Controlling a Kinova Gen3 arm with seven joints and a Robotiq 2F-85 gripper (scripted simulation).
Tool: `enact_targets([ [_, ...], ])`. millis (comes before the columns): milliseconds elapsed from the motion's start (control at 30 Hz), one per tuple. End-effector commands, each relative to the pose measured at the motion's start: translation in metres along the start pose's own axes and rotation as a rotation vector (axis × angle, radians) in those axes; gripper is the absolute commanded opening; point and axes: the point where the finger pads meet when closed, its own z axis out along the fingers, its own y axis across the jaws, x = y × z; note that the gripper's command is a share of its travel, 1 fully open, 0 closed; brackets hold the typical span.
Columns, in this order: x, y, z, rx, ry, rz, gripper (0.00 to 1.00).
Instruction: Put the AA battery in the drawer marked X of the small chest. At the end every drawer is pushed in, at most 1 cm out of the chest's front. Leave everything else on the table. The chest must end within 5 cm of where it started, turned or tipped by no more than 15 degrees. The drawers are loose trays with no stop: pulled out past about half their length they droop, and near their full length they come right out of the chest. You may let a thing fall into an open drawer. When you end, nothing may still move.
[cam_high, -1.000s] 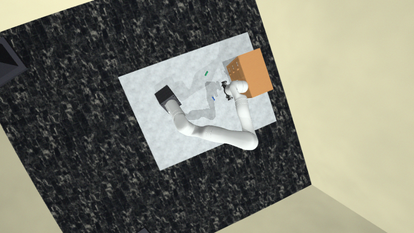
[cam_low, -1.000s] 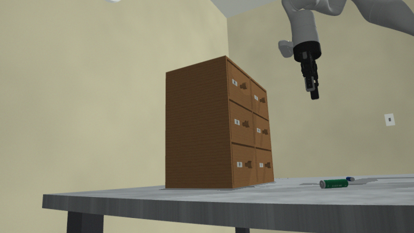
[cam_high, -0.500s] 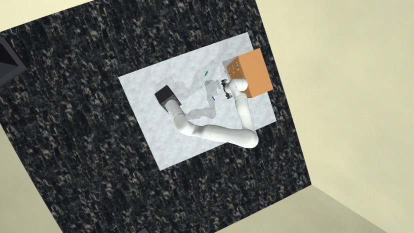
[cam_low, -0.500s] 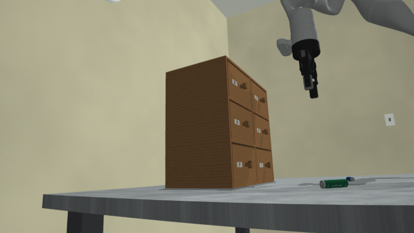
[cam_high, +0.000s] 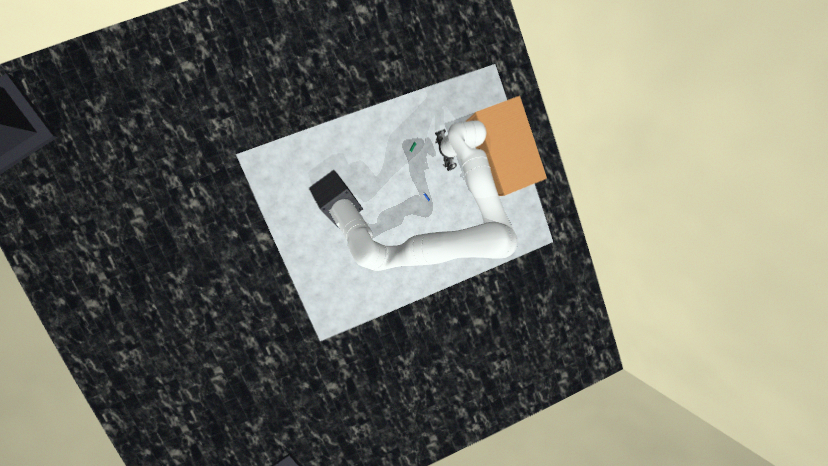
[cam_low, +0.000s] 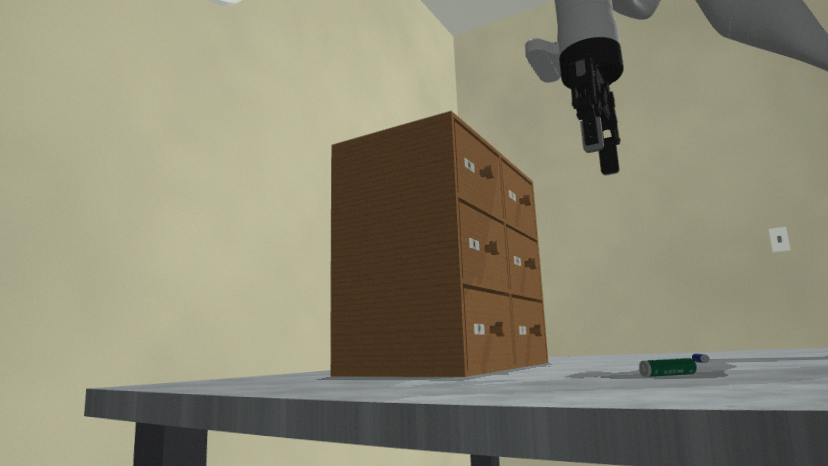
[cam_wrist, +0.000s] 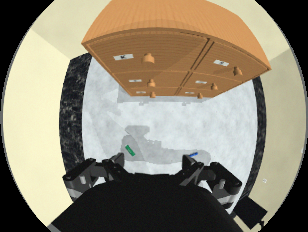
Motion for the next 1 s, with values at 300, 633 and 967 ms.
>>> enact_targets([
  [300,-0.005,-0.044,0.006,-0.009,-0.007,-0.032,1.00],
  [633,-0.005,-0.044,0.006,-0.009,-0.004,-0.032,1.00],
  [967,-0.004,-0.044,0.008,-0.009,0.017,-0.032,1.00],
])
